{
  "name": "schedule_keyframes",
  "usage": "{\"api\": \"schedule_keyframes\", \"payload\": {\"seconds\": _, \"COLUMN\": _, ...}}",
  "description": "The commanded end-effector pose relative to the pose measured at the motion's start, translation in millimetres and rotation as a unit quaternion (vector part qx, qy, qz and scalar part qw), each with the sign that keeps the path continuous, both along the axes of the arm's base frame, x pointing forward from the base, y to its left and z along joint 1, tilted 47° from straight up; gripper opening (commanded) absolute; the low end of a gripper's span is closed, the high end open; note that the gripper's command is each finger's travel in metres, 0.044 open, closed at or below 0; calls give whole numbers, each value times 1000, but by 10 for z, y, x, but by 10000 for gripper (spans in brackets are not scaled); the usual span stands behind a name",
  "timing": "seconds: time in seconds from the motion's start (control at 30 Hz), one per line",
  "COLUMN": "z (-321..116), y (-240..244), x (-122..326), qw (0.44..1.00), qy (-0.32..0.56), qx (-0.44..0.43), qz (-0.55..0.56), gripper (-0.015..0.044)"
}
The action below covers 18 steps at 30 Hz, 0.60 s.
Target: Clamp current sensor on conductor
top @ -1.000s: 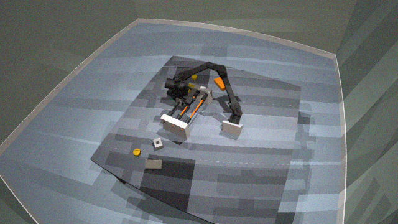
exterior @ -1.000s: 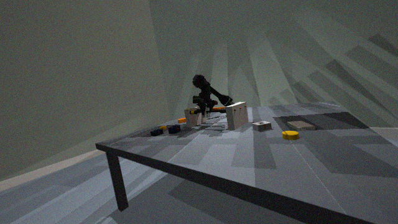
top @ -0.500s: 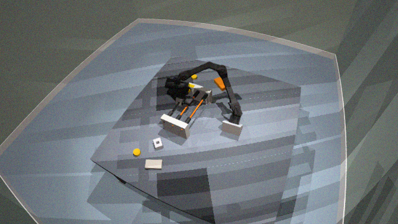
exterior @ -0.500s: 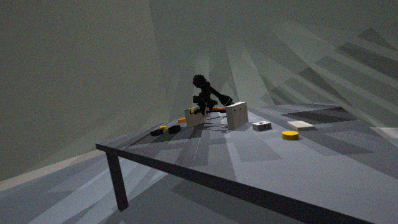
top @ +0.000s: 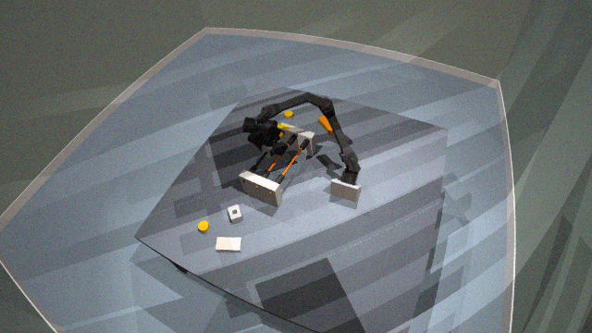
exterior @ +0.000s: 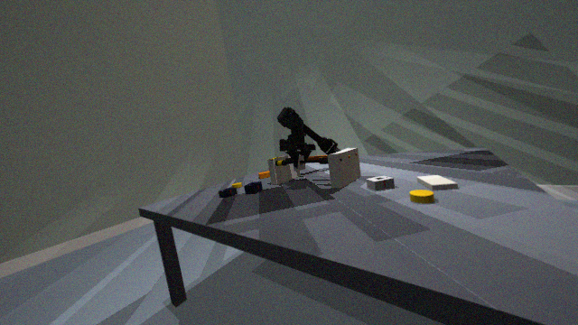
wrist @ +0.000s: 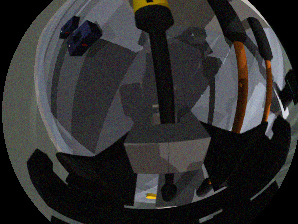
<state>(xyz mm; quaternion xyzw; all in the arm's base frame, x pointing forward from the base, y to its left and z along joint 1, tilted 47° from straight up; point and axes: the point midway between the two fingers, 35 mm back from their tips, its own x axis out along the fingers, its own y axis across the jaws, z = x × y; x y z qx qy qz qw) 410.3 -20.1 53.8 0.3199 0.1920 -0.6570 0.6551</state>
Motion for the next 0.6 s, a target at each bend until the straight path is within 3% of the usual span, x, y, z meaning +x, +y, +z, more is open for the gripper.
{"api": "schedule_keyframes", "payload": {"seconds": 0.0, "z": 1, "y": 5, "x": -11, "qw": 1000, "qy": 10, "qx": 4, "qz": -15, "gripper": 0}}
{"api": "schedule_keyframes", "payload": {"seconds": 0.37, "z": -34, "y": -33, "x": -13, "qw": 1000, "qy": 10, "qx": 3, "qz": -13, "gripper": 0}}
{"api": "schedule_keyframes", "payload": {"seconds": 0.57, "z": -5, "y": -10, "x": -9, "qw": 1000, "qy": 10, "qx": 3, "qz": -13, "gripper": 157}}
